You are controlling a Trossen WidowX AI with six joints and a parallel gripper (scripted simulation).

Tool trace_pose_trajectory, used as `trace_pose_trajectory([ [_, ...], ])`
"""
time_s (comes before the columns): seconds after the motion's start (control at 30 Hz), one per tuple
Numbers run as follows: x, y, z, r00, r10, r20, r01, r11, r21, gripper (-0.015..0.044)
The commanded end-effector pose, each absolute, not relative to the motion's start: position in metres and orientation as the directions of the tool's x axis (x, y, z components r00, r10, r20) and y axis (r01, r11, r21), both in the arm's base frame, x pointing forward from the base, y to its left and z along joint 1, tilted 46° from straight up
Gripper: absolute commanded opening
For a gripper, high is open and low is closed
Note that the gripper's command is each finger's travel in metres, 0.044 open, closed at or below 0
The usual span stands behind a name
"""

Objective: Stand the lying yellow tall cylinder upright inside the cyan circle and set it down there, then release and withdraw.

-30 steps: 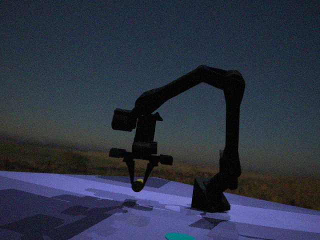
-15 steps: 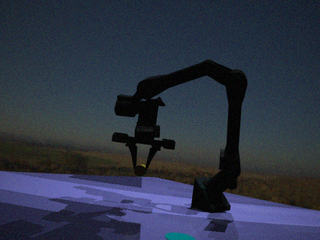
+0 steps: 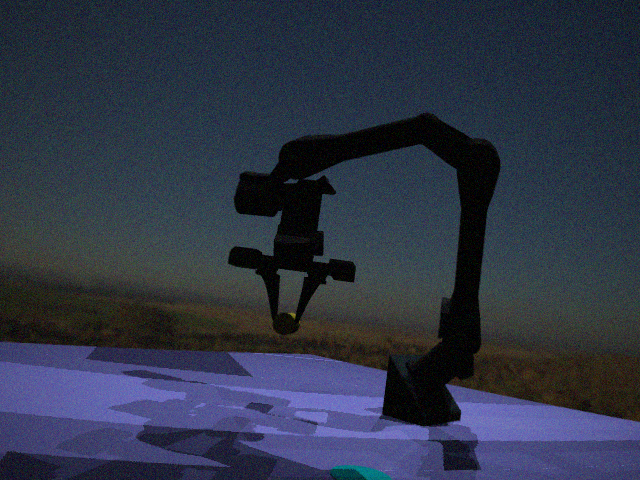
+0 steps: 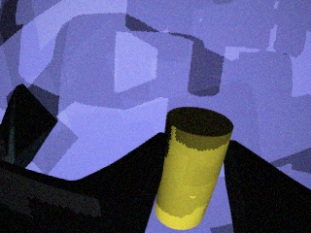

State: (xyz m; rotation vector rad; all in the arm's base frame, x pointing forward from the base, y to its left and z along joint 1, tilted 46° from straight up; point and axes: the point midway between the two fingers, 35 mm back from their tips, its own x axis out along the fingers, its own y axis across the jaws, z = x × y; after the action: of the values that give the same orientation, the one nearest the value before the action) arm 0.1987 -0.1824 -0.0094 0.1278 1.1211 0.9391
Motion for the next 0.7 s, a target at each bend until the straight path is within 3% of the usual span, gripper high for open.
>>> trace_pose_trajectory([
  [0.0, 0.209, -0.18, -0.001, 0.107, 0.69, -0.716, -0.551, 0.641, 0.535, 0.0105],
  [0.67, 0.248, -0.162, 0.035, 0.112, 0.672, -0.732, -0.39, 0.707, 0.589, 0.0105],
])
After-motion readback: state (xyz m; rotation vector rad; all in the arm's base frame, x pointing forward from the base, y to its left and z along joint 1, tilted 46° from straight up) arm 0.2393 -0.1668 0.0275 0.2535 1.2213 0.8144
